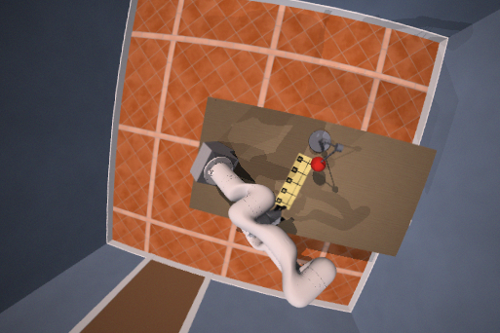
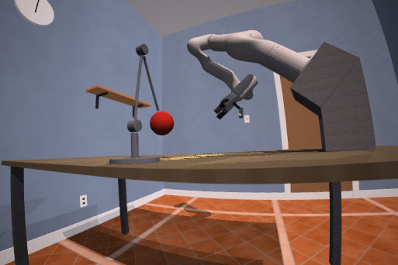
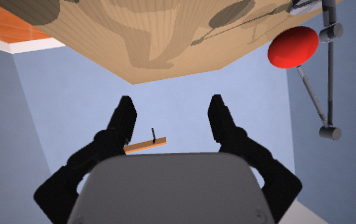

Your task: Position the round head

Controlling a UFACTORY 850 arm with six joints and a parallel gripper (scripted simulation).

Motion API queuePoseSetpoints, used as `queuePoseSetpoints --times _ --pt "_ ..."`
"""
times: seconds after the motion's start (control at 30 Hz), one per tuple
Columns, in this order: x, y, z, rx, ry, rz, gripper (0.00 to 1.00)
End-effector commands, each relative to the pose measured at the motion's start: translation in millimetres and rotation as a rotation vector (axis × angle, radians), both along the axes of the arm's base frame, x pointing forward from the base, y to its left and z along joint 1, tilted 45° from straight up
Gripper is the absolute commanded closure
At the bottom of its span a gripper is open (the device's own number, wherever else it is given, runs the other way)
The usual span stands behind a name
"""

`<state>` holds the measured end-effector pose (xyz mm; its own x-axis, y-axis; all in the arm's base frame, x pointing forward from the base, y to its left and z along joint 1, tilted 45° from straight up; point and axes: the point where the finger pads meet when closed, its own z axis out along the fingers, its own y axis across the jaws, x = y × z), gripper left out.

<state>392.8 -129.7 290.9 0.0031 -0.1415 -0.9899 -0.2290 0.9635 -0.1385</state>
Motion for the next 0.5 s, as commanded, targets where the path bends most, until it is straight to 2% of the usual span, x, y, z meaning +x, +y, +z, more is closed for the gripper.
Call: queuePoseSetpoints --times 0.0,0.4,0.47 --pt "-11.0 7.9 -8.7 -0.056 -0.002 0.052 0.0" --pt "-45.4 30.3 -36.3 -0.217 -0.002 0.196 0.0" --pt "-45.4 30.3 -36.3 -0.217 -0.002 0.196 0.0"
